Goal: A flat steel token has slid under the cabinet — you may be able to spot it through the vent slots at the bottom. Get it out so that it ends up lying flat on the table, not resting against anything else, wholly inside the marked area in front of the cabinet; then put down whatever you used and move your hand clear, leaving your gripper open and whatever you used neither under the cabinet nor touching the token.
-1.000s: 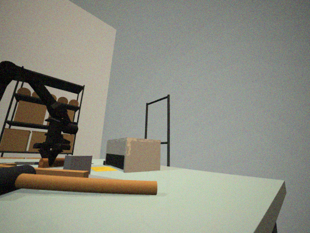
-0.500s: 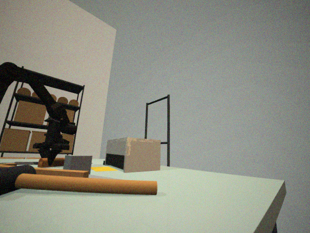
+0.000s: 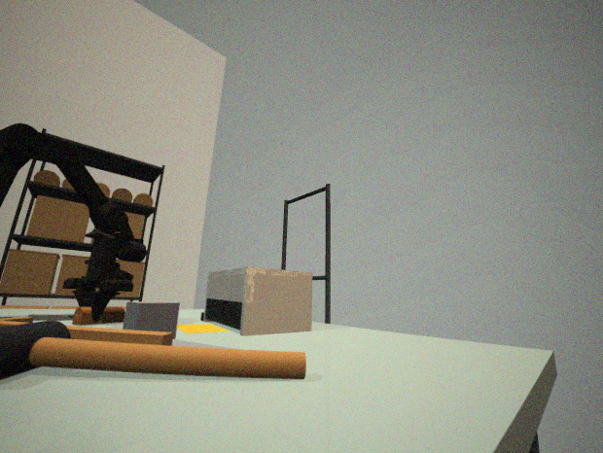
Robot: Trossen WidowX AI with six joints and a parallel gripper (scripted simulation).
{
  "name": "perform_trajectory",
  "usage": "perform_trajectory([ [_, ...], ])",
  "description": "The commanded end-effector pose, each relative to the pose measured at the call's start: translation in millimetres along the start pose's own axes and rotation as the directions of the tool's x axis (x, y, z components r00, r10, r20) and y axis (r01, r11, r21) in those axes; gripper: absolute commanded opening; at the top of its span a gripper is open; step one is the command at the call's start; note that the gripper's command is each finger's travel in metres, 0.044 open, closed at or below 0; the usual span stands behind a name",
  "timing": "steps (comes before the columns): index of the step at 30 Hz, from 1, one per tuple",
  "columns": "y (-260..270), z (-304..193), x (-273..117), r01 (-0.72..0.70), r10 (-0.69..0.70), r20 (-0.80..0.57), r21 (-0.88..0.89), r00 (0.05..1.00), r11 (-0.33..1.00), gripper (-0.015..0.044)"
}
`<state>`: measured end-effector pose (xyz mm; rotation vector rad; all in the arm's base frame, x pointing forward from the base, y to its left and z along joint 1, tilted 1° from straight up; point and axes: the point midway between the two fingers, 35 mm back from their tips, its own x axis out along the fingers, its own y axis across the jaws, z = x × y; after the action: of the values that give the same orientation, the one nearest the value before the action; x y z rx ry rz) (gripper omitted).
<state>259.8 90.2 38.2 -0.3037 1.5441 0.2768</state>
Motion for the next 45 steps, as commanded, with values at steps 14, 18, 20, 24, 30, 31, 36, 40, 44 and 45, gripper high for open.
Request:
perform_trajectory([
  [14,20.4,11.0,-2.0,-0.006,0.006,0.006,-0.003,1.0,1.0,0.0],
  [18,24.9,13.1,-2.1,-0.006,0.006,0.007,-0.003,1.0,1.0,0.0],
  [20,27.1,14.1,-2.1,-0.007,0.007,0.007,-0.003,1.0,1.0,0.0],
  [24,31.6,16.3,-2.1,-0.007,0.007,0.007,-0.003,1.0,1.0,0.0],
  [30,38.5,19.4,-2.2,-0.008,0.008,0.007,-0.003,1.0,1.0,0.0],
  [31,39.4,19.9,-2.2,-0.008,0.008,0.007,-0.003,1.0,1.0,0.0],
  [36,40.0,20.1,-2.2,-0.008,0.008,0.007,0.014,1.0,1.0,0.0],
  [40,40.0,20.1,-2.2,-0.008,0.008,0.007,0.045,1.0,0.999,0.0],
  [44,40.0,20.1,-2.2,-0.008,0.008,0.007,0.076,1.0,0.997,0.0],
  [45,40.0,20.2,-2.2,-0.008,0.008,0.007,0.084,1.0,0.996,0.0],
])
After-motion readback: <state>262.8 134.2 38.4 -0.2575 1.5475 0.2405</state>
